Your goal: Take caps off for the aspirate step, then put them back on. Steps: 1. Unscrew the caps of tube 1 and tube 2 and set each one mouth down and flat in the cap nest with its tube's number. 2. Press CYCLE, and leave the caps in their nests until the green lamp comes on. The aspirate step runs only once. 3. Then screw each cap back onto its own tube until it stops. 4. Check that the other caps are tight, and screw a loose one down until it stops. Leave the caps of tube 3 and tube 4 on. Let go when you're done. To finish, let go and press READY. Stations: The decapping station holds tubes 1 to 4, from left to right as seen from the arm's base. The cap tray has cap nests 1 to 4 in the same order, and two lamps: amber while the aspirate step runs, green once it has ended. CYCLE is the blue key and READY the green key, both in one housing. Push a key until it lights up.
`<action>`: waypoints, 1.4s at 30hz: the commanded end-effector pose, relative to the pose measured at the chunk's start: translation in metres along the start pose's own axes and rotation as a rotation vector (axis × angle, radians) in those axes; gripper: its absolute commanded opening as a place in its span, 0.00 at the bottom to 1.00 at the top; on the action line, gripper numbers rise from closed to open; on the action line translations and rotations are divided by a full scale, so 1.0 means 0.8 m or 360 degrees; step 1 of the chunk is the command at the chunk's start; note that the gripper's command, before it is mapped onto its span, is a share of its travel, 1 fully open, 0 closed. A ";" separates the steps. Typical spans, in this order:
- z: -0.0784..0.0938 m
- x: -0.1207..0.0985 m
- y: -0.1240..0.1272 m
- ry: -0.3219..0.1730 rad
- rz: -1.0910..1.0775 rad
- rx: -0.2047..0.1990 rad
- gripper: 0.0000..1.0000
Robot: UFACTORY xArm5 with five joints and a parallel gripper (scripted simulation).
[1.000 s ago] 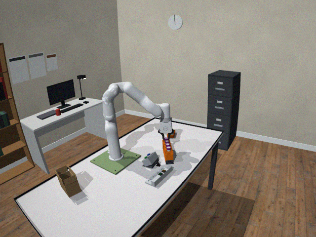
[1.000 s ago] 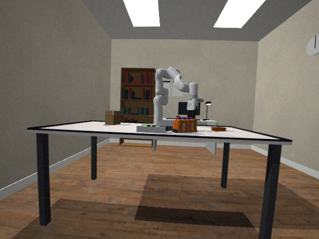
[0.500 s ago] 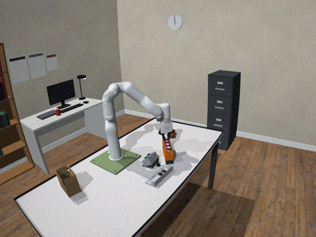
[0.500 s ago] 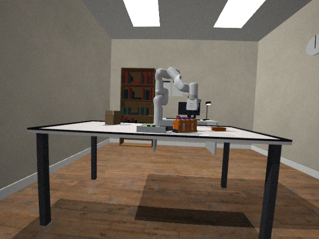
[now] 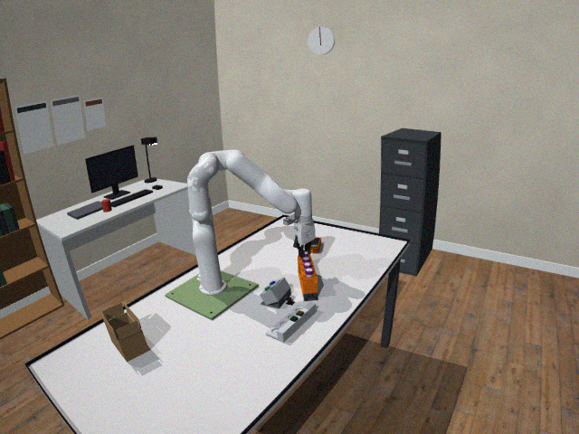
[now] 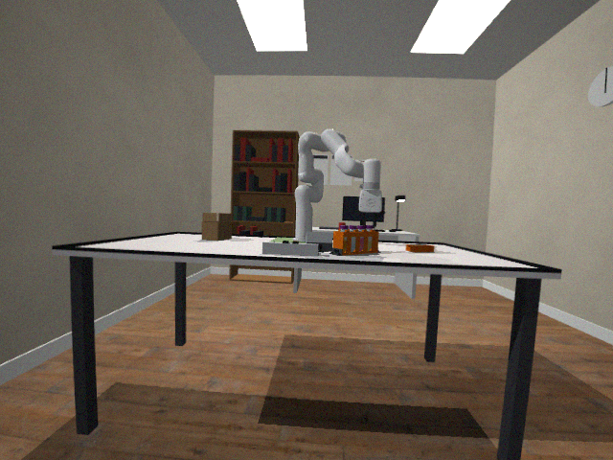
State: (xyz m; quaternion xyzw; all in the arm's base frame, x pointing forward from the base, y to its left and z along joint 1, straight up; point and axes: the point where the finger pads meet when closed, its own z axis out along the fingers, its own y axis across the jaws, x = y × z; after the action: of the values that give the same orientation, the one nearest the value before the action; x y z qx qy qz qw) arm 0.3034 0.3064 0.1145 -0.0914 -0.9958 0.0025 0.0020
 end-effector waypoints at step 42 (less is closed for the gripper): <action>-0.002 -0.001 0.001 -0.0009 0.1674 -0.0007 0.46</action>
State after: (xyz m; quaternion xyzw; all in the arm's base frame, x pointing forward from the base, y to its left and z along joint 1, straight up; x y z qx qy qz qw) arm 0.3033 0.3064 0.1144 -0.4756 -0.8797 0.0025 0.0007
